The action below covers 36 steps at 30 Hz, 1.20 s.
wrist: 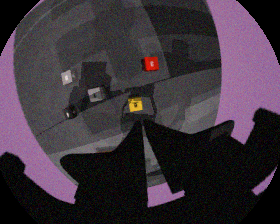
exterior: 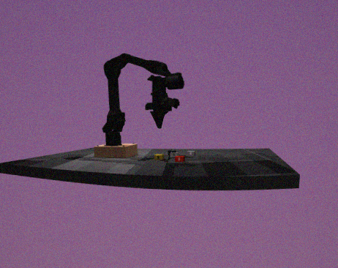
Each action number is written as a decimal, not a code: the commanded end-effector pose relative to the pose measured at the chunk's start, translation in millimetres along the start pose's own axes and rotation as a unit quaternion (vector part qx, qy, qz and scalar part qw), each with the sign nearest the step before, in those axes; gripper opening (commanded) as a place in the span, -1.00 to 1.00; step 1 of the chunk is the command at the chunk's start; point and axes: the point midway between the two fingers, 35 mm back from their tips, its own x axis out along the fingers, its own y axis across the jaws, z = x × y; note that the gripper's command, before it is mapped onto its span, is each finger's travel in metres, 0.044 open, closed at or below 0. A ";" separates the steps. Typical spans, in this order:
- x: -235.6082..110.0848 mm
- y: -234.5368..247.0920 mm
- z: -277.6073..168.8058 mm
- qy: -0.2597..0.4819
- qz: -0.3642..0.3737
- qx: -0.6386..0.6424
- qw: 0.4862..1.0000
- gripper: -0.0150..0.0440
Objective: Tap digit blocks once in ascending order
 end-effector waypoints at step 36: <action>112.0 -8.4 -7.3 0.003 -0.001 -0.009 1.000 -0.42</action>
